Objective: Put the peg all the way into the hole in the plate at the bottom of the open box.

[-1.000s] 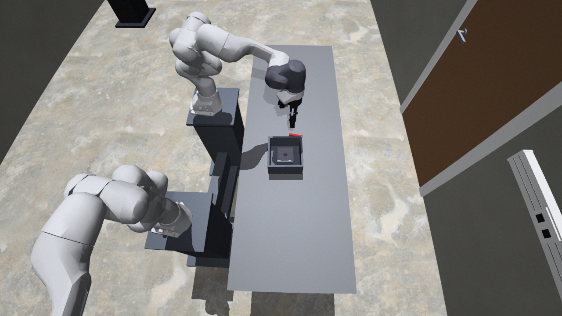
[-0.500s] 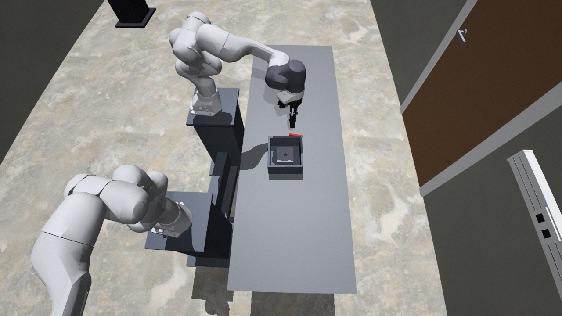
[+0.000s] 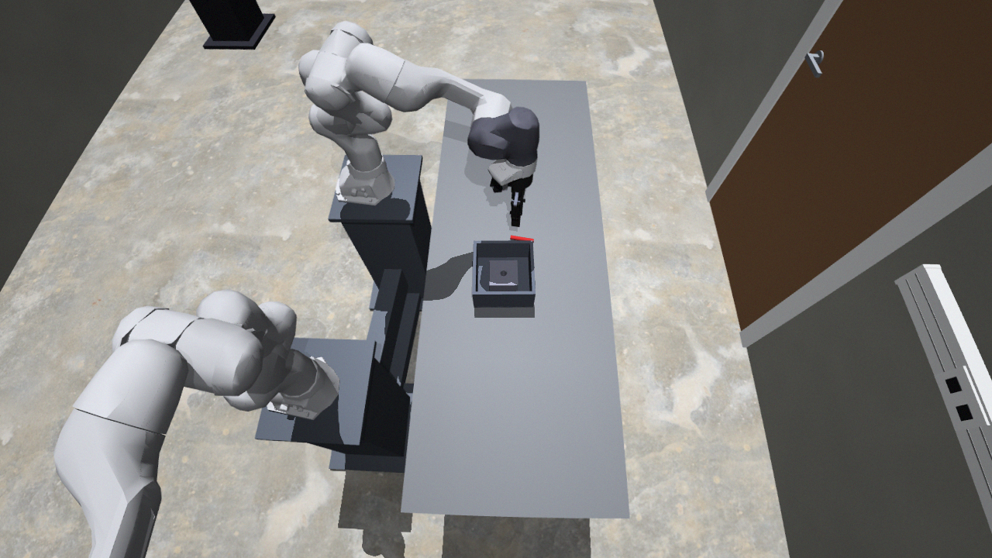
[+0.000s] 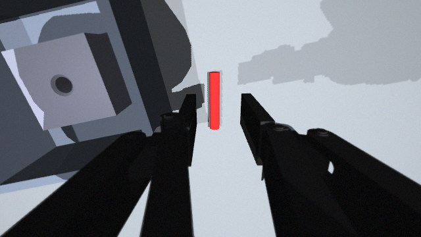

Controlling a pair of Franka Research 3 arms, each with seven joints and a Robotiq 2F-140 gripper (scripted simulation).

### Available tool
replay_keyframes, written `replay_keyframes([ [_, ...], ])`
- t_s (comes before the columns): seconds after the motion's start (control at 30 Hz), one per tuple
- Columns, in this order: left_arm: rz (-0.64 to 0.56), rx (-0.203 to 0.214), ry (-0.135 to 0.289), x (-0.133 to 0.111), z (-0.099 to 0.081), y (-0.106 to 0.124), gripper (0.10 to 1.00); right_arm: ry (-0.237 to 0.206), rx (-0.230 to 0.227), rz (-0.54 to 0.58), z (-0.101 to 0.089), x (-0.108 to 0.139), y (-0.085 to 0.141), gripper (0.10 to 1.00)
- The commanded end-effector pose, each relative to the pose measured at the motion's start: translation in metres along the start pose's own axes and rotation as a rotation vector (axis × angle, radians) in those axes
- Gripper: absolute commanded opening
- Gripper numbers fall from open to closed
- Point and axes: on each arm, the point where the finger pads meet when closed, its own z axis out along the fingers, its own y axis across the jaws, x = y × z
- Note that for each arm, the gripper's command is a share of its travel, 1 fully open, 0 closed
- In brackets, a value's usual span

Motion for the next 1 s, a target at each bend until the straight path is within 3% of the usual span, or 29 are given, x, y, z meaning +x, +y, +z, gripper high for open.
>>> replay_keyframes([
  [0.0,-0.001,0.001,-0.003,-0.001,0.004,0.0,0.327,0.002,0.001,0.007,0.0,0.0,-0.001,1.0],
  [0.97,-0.001,0.001,-0.003,-0.001,0.056,0.0,0.327,0.002,0.001,0.007,0.0,0.0,-0.001,1.0],
])
